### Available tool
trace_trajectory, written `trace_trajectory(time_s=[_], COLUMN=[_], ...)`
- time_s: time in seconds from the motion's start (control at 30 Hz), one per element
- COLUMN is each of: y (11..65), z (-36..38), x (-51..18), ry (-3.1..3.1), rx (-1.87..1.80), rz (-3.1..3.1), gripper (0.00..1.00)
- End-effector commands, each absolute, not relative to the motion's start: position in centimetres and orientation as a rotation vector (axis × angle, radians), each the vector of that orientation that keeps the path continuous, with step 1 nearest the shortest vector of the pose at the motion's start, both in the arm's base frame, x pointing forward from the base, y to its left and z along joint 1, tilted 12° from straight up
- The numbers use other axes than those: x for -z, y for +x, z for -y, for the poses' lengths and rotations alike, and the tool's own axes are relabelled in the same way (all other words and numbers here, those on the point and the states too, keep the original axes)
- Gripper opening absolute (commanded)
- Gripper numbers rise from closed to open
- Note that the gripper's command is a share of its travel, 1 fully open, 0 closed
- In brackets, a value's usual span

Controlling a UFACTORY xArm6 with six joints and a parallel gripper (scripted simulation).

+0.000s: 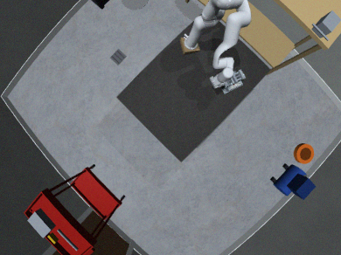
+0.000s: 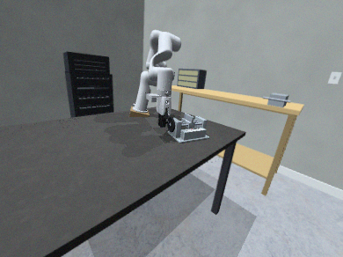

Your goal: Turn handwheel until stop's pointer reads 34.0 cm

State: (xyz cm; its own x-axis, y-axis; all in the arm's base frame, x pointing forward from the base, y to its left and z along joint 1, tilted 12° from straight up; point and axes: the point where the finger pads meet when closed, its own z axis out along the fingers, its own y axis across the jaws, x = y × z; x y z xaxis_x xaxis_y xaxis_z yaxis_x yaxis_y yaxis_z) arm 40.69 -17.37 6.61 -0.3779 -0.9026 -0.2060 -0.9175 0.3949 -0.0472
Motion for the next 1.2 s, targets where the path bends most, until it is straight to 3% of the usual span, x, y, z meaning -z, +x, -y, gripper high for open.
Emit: trace_trajectory(time_s=[0.0,1.17], y=[40.7,42.4], z=[17.5,18.7], x=[-7.3,-9.3], ry=[-1.622,-1.622], rx=[-0.108,-0.108], rz=[-2.451,-2.451], gripper=[0.06,0.06])
